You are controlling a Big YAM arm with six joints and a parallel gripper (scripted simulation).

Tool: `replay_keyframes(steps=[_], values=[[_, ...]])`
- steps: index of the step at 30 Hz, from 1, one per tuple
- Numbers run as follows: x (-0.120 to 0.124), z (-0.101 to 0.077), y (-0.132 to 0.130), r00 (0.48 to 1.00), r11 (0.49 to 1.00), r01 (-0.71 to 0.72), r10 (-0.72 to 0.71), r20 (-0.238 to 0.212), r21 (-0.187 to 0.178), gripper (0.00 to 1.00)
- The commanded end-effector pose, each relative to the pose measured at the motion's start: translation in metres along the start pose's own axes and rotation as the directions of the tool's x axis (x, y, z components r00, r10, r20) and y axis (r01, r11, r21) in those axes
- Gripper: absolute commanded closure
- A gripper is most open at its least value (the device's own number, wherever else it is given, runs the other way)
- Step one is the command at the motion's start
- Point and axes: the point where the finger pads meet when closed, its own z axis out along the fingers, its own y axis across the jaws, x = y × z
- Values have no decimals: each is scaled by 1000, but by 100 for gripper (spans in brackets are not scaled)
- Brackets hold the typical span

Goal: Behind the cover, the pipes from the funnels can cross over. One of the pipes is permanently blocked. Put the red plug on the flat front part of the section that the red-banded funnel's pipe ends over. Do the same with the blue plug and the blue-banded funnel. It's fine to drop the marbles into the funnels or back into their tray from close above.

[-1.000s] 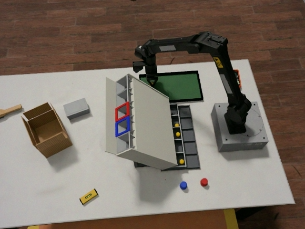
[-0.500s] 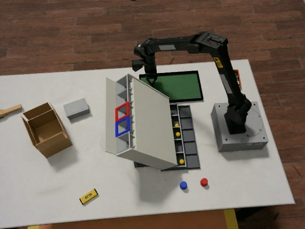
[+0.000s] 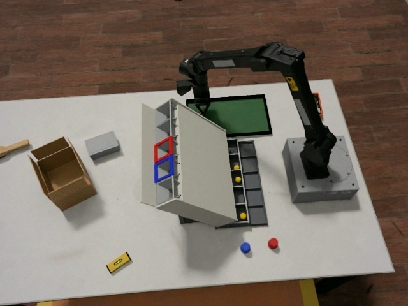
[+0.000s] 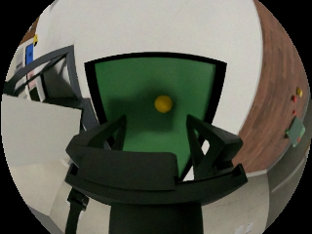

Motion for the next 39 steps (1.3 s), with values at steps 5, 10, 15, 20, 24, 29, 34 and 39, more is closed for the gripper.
replay_keyframes(steps=[5,10,15,20,24,29,34,39], values=[[-20,-11,-13,999,1000,4,-5,31,31,20],[-21,-10,-14,999,999,4,-5,32,32,20],[-21,-8,-14,999,999,4,-5,33,32,20],[-21,-6,-14,999,999,3,-4,33,32,20],[-21,-5,-15,999,999,3,-4,33,32,20],[-21,-4,-15,999,1000,3,-4,32,31,20],[-21,-2,-14,1000,1000,3,-4,28,27,20],[-21,0,-14,1000,1000,3,-3,23,22,20]])
